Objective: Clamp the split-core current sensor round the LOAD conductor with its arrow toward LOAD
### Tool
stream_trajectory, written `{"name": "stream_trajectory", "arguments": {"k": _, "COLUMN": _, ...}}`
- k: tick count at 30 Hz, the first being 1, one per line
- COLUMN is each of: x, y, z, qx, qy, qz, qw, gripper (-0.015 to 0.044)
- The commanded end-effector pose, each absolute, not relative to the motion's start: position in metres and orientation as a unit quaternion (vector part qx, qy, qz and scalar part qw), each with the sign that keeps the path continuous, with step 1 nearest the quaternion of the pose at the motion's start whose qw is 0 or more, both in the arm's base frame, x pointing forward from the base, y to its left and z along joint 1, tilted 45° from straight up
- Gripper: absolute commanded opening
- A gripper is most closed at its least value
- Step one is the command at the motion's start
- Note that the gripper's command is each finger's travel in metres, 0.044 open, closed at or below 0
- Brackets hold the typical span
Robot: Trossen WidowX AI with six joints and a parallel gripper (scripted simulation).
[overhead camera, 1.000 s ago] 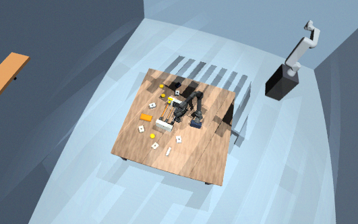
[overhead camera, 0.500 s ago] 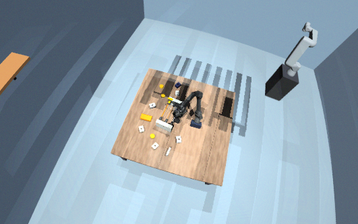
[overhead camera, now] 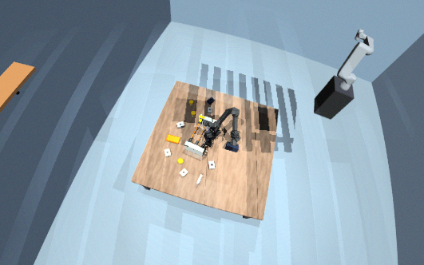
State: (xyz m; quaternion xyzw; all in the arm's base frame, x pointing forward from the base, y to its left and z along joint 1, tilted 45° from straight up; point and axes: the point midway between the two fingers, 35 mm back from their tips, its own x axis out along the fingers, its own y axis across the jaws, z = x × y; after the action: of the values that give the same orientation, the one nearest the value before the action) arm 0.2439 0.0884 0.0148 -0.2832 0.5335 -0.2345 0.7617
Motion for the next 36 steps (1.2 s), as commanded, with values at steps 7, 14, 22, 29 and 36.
{"name": "stream_trajectory", "arguments": {"k": 7, "x": 0.2446, "y": 0.0854, "z": 0.0127, "qx": -0.284, "qy": 0.534, "qz": -0.235, "qw": 0.761, "gripper": 0.0259}}
{"name": "stream_trajectory", "arguments": {"k": 14, "x": 0.2446, "y": 0.0854, "z": 0.0127, "qx": -0.284, "qy": 0.534, "qz": -0.235, "qw": 0.761, "gripper": 0.0212}}
{"name": "stream_trajectory", "arguments": {"k": 22, "x": 0.2446, "y": 0.0854, "z": 0.0127, "qx": -0.284, "qy": 0.534, "qz": -0.235, "qw": 0.761, "gripper": 0.0159}}
{"name": "stream_trajectory", "arguments": {"k": 29, "x": 0.2446, "y": 0.0854, "z": 0.0127, "qx": -0.284, "qy": 0.534, "qz": -0.235, "qw": 0.761, "gripper": 0.0112}}
{"name": "stream_trajectory", "arguments": {"k": 36, "x": 0.2347, "y": 0.0872, "z": 0.0129, "qx": -0.288, "qy": 0.535, "qz": -0.235, "qw": 0.758, "gripper": 0.0}}
